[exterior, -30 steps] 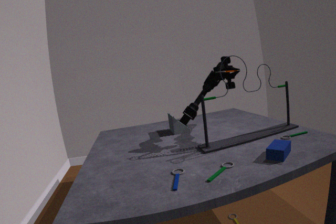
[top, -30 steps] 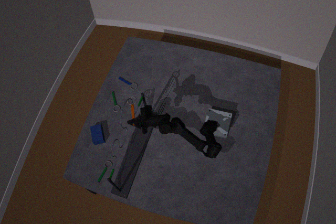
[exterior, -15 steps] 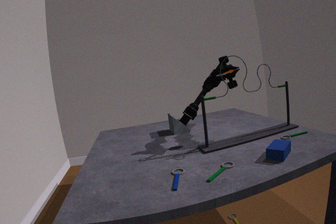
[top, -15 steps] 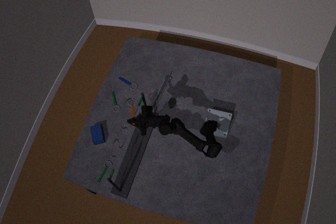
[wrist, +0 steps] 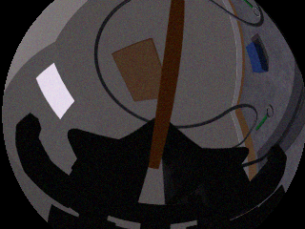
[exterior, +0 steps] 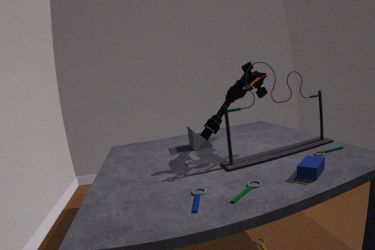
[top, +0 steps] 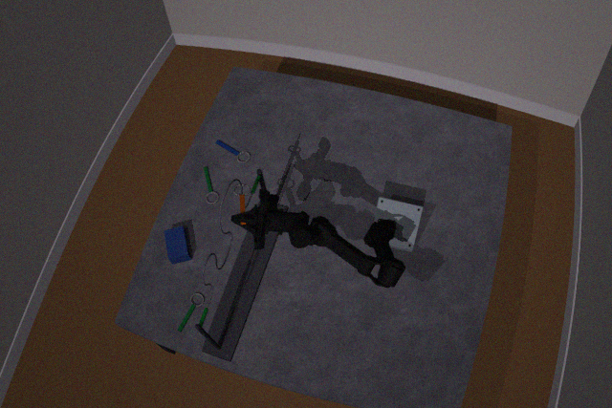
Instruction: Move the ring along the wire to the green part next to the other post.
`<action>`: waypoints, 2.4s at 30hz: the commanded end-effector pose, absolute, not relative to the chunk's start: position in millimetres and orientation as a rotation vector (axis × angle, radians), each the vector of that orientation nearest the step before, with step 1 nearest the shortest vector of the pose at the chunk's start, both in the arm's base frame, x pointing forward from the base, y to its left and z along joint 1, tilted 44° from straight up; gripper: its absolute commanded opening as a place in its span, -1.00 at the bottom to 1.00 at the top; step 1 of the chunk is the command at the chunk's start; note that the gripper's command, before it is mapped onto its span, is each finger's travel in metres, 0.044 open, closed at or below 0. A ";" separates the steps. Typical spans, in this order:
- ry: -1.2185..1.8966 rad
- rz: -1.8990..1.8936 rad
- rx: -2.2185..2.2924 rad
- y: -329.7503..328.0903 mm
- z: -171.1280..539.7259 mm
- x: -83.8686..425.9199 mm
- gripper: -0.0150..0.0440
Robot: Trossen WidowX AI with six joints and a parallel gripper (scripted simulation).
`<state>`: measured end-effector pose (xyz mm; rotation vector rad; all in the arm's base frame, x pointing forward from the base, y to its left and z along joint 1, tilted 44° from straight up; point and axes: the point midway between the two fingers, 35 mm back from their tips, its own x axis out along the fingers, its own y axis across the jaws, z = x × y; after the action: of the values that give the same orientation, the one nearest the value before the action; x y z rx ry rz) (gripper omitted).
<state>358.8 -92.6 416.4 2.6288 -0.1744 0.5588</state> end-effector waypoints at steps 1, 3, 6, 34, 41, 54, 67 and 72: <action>-0.192 0.570 2.669 -93.9 417.4 358.1 -1.00; -0.200 0.575 2.691 -94.5 417.7 358.1 -1.00; -0.213 0.582 2.724 -95.5 418.2 357.9 -1.00; -0.245 0.606 2.806 -77.9 416.5 359.5 -1.00; -0.208 0.591 2.714 -60.4 411.5 361.1 -1.00; -0.079 0.647 2.446 -25.1 386.6 355.2 -1.00; 0.032 0.573 2.147 8.0 352.5 358.8 -1.00; 0.072 0.543 2.030 17.7 336.5 359.9 -1.00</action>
<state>358.4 12.9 347.8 2.0811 0.0461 0.5656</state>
